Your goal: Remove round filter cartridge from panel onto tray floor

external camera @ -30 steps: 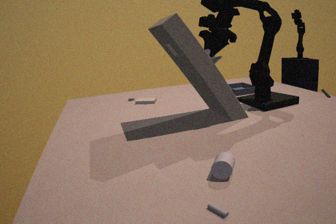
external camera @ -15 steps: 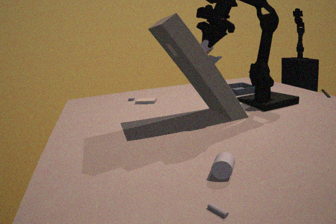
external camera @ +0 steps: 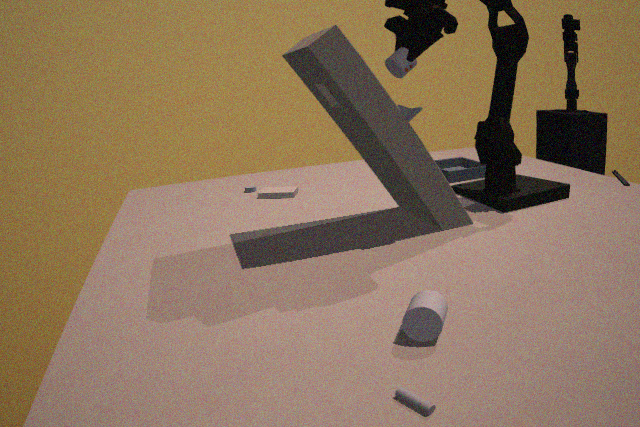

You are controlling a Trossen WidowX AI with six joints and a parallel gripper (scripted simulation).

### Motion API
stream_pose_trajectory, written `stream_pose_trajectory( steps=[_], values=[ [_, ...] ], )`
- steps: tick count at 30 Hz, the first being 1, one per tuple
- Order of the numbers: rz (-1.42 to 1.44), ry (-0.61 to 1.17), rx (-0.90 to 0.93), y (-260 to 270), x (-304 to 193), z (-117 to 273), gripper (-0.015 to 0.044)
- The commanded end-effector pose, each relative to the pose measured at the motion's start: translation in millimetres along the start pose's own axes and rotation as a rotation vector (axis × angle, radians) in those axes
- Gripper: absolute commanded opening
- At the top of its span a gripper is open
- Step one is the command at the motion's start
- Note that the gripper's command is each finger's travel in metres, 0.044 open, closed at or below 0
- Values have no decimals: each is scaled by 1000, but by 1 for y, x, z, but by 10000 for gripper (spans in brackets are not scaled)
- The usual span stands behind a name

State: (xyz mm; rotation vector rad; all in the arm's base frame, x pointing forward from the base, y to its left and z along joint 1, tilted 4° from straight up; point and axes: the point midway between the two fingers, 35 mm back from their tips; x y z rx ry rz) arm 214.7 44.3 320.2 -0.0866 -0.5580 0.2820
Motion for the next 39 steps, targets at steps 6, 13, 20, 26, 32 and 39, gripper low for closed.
stream_pose_trajectory(
  steps=[6, 13, 20, 26, 32, 39],
  values=[
    [-6, 2, -4, -12, 0, 10, 0],
    [-6, 11, -3, -28, -2, 6, 0],
    [-5, 13, -3, -44, -5, 3, 0],
    [-4, 10, -5, -59, -8, 2, 0],
    [-3, 2, -9, -74, -11, 1, 0],
    [-55, 12, -44, -84, -17, 0, 0]
  ],
)
Point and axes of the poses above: the point midway between the two fingers, 35 mm back from their tips, its own z axis back along the fingers, its own y axis across the jaws, x = y × z, and after that the axes turned 10 degrees about z, right-handed
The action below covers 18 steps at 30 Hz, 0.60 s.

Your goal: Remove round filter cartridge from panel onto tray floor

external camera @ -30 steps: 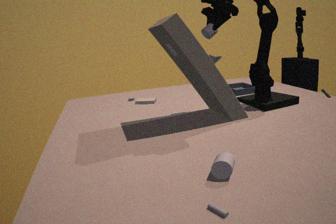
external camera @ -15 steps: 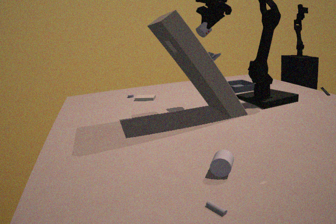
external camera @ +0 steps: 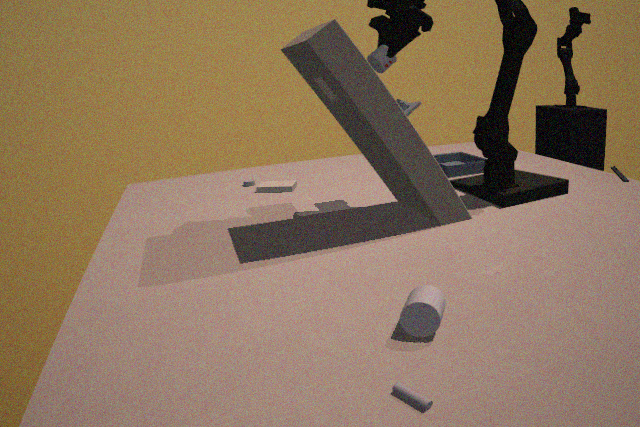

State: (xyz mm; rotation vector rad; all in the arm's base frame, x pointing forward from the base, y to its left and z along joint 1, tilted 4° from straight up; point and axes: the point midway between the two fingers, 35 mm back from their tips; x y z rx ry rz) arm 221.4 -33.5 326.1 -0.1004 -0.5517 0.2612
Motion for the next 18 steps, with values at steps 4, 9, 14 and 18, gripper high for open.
stream_pose_trajectory(
  steps=[4, 9, 14, 18],
  values=[
    [-114, 10, -77, -23, -11, -2, 0],
    [-215, 22, -136, -42, -22, -4, 0],
    [-319, 33, -194, -60, -34, -3, 0],
    [-402, 41, -240, -73, -46, -3, 0]
  ],
)
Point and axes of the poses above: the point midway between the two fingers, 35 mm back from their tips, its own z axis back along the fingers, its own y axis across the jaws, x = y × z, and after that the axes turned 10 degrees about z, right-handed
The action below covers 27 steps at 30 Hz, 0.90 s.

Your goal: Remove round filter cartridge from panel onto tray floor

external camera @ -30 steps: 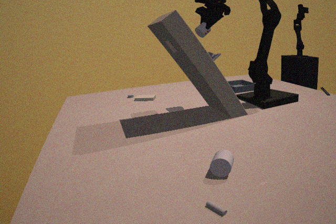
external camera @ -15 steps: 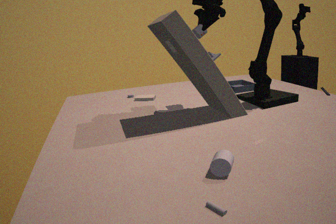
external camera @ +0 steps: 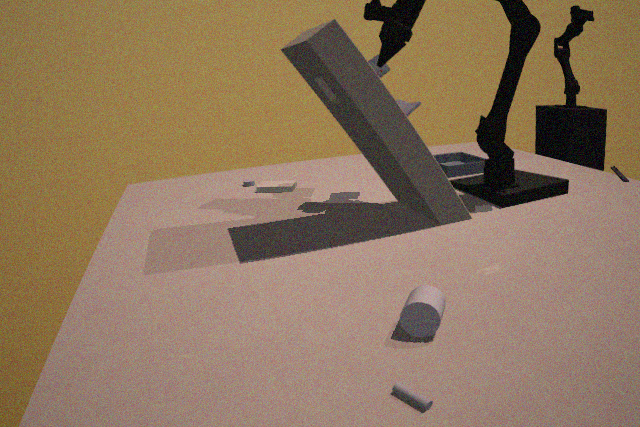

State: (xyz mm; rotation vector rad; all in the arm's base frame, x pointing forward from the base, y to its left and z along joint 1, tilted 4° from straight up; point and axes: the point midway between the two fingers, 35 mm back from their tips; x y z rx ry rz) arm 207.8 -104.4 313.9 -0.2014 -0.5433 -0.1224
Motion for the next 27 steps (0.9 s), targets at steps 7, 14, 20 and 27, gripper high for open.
stream_pose_trajectory(
  steps=[7, 14, 20, 27],
  values=[
    [-213, 14, -122, -40, -19, -3, 0],
    [-359, 26, -205, -67, -35, -4, 0],
    [-482, 35, -277, -88, -52, -3, 0],
    [-623, 44, -360, -110, -73, 1, 0]
  ],
)
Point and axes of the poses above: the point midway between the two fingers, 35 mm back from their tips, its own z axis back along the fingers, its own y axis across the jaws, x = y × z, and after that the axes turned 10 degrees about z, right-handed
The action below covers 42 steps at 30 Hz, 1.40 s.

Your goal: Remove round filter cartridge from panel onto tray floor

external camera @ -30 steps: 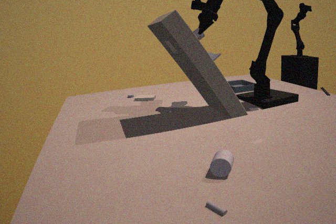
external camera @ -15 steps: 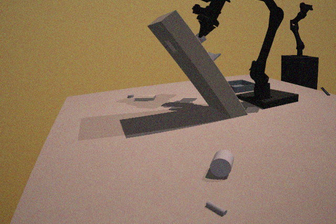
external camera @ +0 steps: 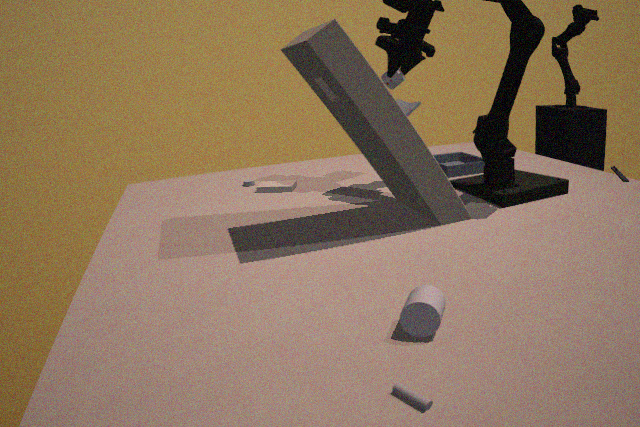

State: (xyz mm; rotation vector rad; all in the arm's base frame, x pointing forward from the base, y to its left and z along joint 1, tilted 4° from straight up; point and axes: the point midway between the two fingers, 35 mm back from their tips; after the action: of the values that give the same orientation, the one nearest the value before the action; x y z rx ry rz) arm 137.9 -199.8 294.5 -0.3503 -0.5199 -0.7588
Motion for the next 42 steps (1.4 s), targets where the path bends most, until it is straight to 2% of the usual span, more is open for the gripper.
stream_pose_trajectory(
  steps=[1, 7, 19, 42],
  values=[
    [-75, -4, -46, -15, -4, -1, 0],
    [-87, -3, -53, -18, -5, -3, 0],
    [-241, 16, -145, -62, -32, -36, 0],
    [-541, 46, -326, -136, -120, -81, 0]
  ],
)
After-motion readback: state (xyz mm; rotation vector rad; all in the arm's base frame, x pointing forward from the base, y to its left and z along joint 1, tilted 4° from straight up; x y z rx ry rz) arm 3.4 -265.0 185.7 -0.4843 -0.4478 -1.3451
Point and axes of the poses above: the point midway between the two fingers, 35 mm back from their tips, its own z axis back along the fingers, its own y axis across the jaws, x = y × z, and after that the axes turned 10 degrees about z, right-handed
